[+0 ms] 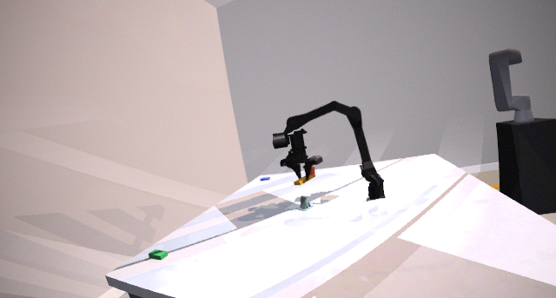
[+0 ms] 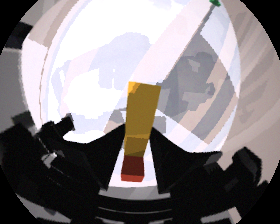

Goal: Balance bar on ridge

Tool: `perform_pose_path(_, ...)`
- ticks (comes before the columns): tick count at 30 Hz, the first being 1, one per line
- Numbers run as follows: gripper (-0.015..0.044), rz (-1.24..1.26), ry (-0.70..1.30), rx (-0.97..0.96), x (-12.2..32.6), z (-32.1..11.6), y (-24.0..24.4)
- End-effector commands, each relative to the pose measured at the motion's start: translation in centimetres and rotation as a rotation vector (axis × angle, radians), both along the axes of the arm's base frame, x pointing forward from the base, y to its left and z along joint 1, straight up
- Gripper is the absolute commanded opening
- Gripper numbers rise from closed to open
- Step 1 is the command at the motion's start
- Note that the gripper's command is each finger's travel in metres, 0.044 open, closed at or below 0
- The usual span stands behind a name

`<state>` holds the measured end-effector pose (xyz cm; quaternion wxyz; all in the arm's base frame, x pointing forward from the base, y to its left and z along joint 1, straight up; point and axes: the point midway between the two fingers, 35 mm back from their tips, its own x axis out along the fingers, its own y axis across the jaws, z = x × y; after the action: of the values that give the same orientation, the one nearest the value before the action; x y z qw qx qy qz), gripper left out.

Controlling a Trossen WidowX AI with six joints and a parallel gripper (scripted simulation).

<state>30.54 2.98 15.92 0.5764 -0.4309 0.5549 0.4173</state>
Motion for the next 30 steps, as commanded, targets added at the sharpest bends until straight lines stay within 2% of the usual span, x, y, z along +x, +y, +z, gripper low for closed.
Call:
perform_pose_path(1, 0.0000, -0.030, 0.007, 0.002, 0.3, -0.2, 1.2)
perform_pose_path(15, 0.0000, -0.149, 0.007, 0.011, 1.2, -0.2, 6.3)
perform_pose_path(30, 0.0000, -0.150, 0.007, 0.011, 1.5, -2.2, 6.5)
